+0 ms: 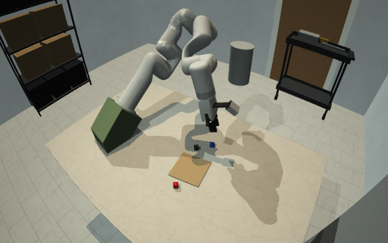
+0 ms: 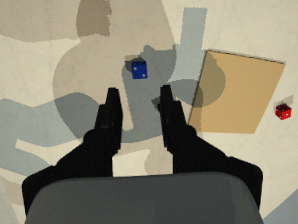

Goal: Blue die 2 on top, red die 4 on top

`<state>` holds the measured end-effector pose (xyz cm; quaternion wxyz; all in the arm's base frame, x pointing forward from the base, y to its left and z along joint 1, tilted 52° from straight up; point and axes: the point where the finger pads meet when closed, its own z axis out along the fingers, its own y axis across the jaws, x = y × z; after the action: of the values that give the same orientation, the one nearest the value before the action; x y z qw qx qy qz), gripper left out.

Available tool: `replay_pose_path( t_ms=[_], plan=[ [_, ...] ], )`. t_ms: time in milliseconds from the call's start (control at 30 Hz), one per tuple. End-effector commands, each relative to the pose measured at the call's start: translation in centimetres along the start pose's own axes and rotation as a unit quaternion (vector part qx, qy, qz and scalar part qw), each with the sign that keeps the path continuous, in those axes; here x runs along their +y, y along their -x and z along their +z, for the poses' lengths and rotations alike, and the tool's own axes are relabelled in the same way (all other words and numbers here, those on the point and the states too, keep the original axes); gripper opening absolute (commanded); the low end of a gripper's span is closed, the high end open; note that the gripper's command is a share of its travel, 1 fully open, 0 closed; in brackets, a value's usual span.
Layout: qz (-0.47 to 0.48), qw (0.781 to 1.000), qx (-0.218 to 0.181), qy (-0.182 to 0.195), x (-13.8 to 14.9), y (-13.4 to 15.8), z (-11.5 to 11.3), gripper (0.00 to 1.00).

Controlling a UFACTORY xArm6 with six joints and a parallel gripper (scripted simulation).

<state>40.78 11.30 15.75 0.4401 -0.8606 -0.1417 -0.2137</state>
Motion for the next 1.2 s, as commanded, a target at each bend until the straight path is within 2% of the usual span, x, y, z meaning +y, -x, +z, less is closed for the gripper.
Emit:
replay_pose_path(
  t_ms=[0,100,233,267,633,833,900,933,1167],
  plan=[
    [0.002,0.997,-0.080,-0.009,-0.2,-1.1,-0.2,0.36],
    [0.002,0.993,-0.116,-0.009,-0.2,-1.5,-0.3,0.36],
    [0.002,0.992,-0.126,-0.008,-0.1,-1.6,-0.4,0.36],
    [0.002,0.992,-0.126,-0.008,-0.1,-1.6,-0.4,1.00],
    [0.002,0.992,-0.126,-0.008,-0.1,-1.5,-0.3,1.00],
    [-0.034,0.991,-0.125,-0.012,-0.1,0.9,3.3,1.00],
    [-0.036,0.991,-0.126,-0.013,-0.1,1.1,3.5,1.00],
    [-0.036,0.991,-0.126,-0.013,-0.1,1.1,3.5,0.36],
    [-0.036,0.991,-0.126,-0.013,-0.1,1.1,3.5,0.36]
  ],
)
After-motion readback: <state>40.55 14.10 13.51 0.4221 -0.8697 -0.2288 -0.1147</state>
